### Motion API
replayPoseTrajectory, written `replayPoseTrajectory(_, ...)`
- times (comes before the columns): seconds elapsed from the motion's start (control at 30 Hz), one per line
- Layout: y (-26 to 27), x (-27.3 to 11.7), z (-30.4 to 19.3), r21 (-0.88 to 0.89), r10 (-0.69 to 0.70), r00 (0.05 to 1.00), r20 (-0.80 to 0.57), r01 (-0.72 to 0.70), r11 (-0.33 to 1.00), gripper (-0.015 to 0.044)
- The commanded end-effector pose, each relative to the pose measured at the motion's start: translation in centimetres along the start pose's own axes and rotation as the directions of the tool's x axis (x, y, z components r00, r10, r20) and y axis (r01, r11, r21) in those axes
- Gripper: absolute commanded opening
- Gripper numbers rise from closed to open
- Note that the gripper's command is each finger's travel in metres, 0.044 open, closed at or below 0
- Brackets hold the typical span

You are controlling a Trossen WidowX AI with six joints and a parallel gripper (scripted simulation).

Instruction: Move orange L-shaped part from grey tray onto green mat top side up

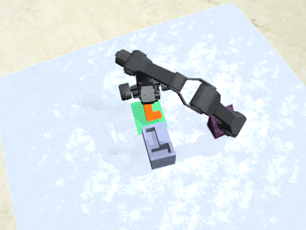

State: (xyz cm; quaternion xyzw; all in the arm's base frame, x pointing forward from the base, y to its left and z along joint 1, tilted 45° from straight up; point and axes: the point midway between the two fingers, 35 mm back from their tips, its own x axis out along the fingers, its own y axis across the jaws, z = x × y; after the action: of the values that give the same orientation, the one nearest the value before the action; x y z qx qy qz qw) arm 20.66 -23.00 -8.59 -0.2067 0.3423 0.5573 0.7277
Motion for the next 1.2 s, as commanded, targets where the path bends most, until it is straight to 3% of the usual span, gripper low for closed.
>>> replayPoseTrajectory(0.0, 0.1, 0.7, 0.1, 0.006, -0.003, 1.0, 0.006, 0.003, 1.0, 0.0)
replayPoseTrajectory(0.7, 0.1, 0.9, 0.1, 0.002, 0.001, 1.0, 0.002, -0.001, 1.0, 0.0)
replayPoseTrajectory(1.03, 0.1, 0.7, 0.0, 0.002, 0.001, 1.0, 0.002, -0.001, 1.0, 0.0263)
replayPoseTrajectory(1.17, -0.1, -1.8, -0.1, 0.003, 0.0, 1.0, 0.002, 0.0, 1.0, 0.0368)
